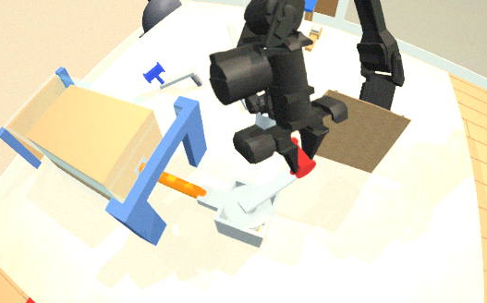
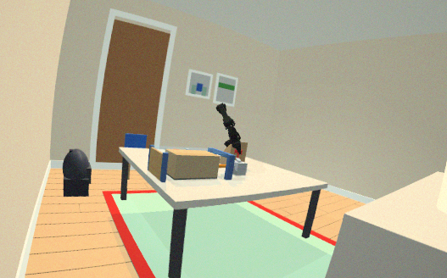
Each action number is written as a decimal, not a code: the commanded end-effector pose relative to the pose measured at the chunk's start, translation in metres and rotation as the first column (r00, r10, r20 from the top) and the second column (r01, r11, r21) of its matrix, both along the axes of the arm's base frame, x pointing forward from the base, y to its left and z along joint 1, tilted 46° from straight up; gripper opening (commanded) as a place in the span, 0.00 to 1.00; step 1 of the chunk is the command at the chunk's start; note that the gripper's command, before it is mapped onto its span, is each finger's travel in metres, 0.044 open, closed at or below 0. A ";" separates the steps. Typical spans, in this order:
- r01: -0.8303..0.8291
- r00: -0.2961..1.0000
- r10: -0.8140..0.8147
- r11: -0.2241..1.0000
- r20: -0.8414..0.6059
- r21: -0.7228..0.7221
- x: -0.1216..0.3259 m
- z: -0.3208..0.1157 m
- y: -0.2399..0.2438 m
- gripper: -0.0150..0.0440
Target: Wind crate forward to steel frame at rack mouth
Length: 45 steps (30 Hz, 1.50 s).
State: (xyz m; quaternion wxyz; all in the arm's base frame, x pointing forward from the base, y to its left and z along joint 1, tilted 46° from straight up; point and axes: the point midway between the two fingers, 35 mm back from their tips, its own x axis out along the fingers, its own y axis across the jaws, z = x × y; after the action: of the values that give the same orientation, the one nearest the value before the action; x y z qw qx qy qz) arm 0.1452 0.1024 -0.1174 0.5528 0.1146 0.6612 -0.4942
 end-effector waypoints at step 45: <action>-0.007 0.999 0.008 0.999 0.040 -0.038 0.078 0.007 -0.018 0.25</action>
State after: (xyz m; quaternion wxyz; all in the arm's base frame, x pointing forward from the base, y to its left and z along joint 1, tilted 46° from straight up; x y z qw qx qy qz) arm 0.1957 0.0880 -0.1060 0.5440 0.0983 0.6643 -0.5032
